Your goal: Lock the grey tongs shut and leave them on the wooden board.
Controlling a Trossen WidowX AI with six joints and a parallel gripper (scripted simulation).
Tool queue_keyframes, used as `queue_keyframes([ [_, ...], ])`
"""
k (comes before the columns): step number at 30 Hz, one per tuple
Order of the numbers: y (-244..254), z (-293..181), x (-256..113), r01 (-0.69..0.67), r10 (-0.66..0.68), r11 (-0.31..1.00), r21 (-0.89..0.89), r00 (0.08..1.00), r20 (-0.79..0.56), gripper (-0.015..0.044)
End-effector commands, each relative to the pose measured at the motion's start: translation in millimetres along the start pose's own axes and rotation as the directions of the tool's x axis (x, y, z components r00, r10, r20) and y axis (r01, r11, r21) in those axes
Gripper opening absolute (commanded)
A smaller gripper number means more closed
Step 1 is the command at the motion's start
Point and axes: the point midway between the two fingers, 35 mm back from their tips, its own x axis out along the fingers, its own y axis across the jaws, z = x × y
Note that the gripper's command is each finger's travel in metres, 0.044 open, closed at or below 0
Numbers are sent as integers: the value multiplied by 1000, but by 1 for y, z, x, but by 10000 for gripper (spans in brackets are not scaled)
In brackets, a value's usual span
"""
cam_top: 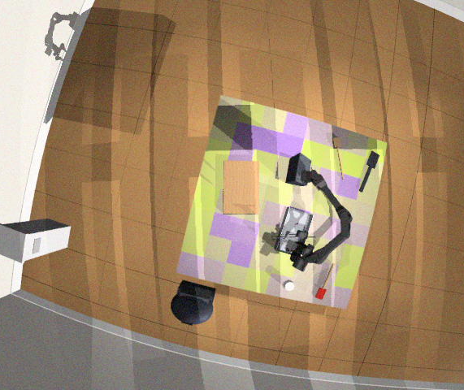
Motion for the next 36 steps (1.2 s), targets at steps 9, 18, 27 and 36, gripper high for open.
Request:
queue_keyframes([
  [9, 1, -7, 9, 12, -12, 1000, 5, 1000, -9, 440],
  [18, 2, -6, 24, 11, -11, 1000, 5, 1000, -8, 440],
  [27, 3, -6, 38, 11, -11, 1000, 5, 1000, -8, 440],
  [36, 3, -6, 53, 11, -11, 1000, 5, 1000, -8, 440],
])
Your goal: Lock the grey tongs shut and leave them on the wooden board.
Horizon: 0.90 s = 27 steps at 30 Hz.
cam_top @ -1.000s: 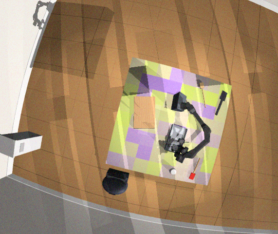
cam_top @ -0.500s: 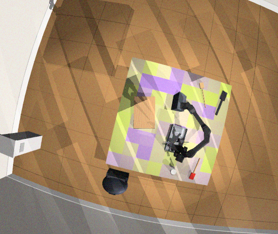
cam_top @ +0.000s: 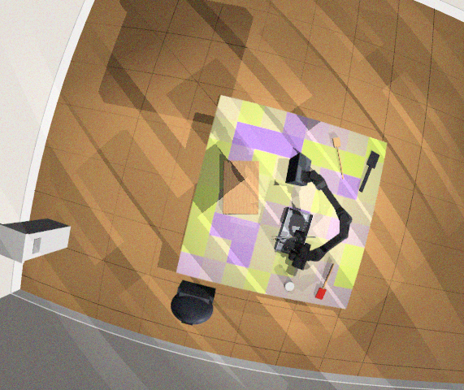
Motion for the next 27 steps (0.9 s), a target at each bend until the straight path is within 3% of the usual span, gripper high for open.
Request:
queue_keyframes([
  [1, -2, 0, 12, 10, -10, 1000, 5, 1000, -5, 440],
  [27, -6, -1, 55, 11, -11, 1000, 5, 1000, -9, 440],
])
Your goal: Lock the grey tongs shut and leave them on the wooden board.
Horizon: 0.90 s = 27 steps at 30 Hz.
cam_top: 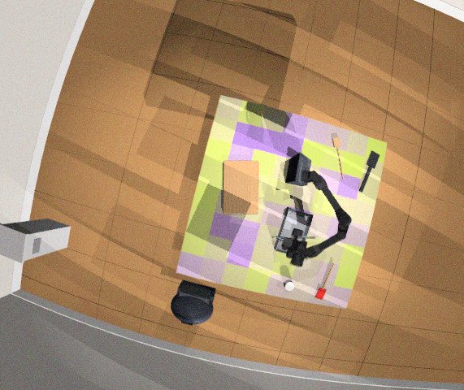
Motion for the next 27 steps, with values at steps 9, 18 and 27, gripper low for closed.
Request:
queue_keyframes([
  [9, -4, 0, 17, 11, -11, 1000, 6, 1000, -6, 440],
  [18, -3, 0, 13, 5, -5, 1000, 1, 1000, -2, 335],
  [27, -3, 0, 13, 5, -5, 1000, 1, 1000, -2, 275],
])
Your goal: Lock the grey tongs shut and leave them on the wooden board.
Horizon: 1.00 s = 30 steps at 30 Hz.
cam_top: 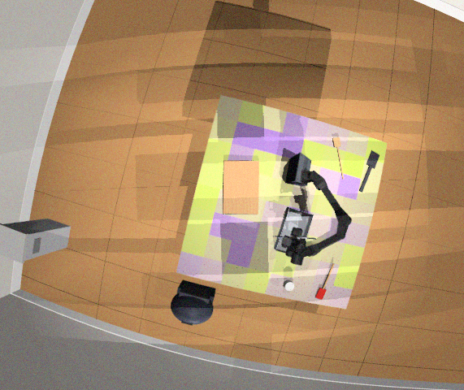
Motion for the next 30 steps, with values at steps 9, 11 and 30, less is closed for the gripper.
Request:
queue_keyframes([
  [9, 0, 0, 0, 0, 0, 1000, -1, 1000, 0, 215],
  [11, 0, 0, 0, 0, 0, 1000, -1, 1000, 0, 201],
  [30, 0, 0, 0, 0, 0, 1000, -1, 1000, 0, 75],
])
